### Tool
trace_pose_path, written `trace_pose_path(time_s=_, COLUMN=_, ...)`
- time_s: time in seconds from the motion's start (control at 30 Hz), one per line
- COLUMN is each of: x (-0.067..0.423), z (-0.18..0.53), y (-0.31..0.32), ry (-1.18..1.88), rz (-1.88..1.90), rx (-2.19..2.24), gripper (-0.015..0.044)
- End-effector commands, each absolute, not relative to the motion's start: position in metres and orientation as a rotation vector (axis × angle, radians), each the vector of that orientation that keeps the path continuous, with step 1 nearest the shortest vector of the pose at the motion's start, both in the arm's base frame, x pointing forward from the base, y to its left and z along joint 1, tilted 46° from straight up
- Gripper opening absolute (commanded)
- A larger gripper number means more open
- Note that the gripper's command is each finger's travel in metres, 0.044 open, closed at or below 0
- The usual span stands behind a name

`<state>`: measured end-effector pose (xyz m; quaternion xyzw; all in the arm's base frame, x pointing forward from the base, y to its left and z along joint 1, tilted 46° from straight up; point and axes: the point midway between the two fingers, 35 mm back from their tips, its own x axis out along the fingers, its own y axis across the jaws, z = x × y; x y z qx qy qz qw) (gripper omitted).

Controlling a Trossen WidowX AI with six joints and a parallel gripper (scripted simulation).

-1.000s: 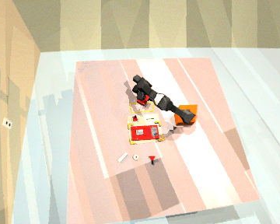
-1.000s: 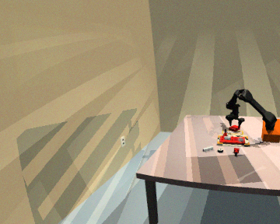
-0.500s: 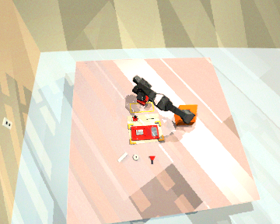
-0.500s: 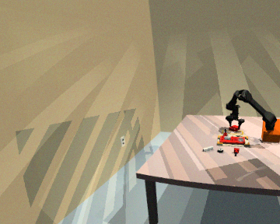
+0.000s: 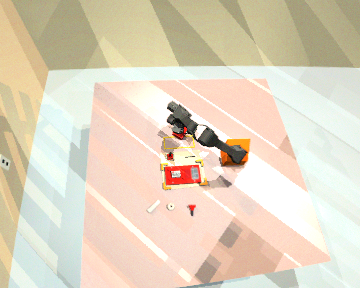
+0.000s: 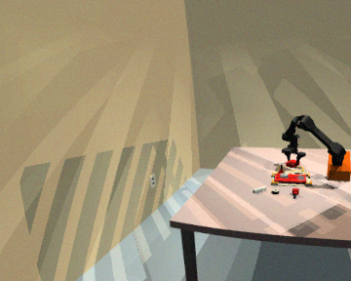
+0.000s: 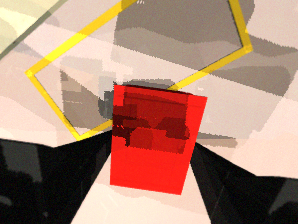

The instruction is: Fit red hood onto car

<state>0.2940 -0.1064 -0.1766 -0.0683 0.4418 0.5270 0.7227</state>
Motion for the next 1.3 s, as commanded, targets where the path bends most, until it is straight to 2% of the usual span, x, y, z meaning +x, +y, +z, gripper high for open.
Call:
trace_pose_path(time_s=0.0, x=0.294, z=-0.177, y=-0.107, ry=0.975, rz=1.164, rx=-0.153, gripper=0.0301)
trace_pose_path(time_s=0.03, x=0.294, z=-0.177, y=-0.107, ry=0.975, rz=1.164, rx=-0.153, gripper=0.0295)
trace_pose_path(time_s=0.4, x=0.293, z=-0.169, y=-0.114, ry=0.976, rz=1.164, rx=-0.151, gripper=0.0006)
trace_pose_path(time_s=1.27, x=0.290, z=-0.123, y=-0.161, ry=0.979, rz=1.162, rx=-0.153, gripper=0.0000)
